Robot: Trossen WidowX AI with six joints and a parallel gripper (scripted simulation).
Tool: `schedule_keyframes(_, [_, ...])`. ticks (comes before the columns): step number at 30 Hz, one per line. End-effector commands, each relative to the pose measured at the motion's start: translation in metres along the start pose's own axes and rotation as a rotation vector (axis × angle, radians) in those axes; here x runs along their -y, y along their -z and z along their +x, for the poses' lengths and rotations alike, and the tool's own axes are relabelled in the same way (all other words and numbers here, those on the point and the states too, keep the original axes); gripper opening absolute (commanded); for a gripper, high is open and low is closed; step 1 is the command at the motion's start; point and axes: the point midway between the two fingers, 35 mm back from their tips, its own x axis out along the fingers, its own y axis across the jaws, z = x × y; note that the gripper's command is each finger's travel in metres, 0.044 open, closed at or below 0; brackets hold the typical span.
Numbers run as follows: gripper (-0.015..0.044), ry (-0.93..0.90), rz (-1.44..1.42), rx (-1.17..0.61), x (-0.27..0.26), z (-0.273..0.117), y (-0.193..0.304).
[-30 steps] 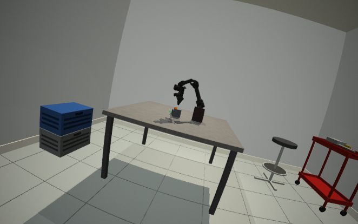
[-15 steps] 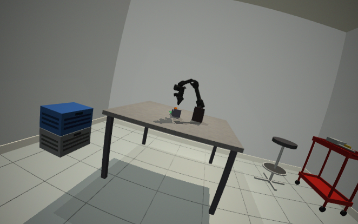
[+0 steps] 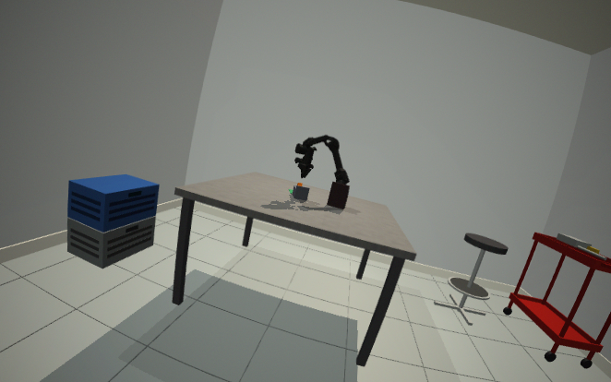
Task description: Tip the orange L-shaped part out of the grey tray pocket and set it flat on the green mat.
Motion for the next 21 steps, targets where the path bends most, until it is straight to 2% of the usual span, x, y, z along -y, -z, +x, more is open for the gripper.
schedule_keyframes(1, [0.028,0.008,0.444,-0.003,0.02,0.0,-0.012])
schedule_keyframes(8, [0.028,0.023,1.125,-0.003,0.05,0.0,-0.027])
schedule_keyframes(21, [0.028,0.023,1.143,-0.002,0.051,0.008,-0.028])
